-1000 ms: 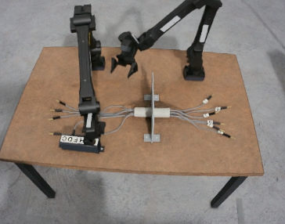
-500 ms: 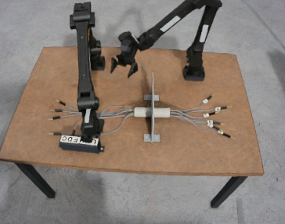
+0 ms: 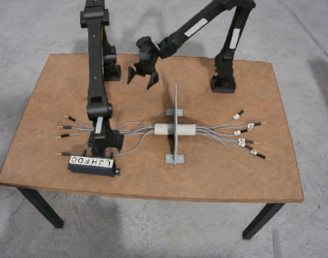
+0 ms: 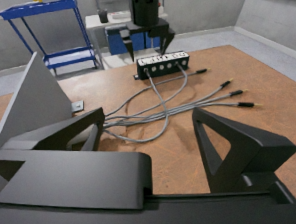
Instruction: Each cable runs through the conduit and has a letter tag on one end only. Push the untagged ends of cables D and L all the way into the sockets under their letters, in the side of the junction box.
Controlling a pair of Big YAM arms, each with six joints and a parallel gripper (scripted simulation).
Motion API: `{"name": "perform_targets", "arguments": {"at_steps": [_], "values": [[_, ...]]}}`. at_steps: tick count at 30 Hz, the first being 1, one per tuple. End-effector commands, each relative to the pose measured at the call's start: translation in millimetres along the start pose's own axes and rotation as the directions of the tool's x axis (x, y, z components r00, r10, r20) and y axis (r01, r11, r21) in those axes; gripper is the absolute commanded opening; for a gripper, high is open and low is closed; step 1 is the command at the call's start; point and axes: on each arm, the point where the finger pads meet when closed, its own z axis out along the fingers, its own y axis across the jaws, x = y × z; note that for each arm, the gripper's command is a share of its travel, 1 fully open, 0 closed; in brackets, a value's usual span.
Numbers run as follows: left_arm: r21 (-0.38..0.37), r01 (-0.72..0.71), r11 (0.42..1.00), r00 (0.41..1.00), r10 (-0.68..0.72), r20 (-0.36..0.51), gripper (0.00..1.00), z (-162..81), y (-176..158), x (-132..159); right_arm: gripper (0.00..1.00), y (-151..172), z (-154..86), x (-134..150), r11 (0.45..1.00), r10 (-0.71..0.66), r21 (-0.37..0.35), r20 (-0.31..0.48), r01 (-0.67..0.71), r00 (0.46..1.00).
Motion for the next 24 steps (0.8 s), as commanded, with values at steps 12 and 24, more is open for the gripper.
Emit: {"name": "perform_targets", "arguments": {"at_steps": [12,24], "values": [[0.008,0.045,0.999,0.999,-0.045,0.017,1.00,1,-10,-16,1.00,4,-4,-4,1.000,0.006,0.007,-0.022,-0.006,1.000],[0.008,0.045,0.999,0.999,-0.045,0.017,1.00,1,-10,-16,1.00,-38,-53,-13,0.997,-0.077,0.007,0.300,0.079,0.951]]}}
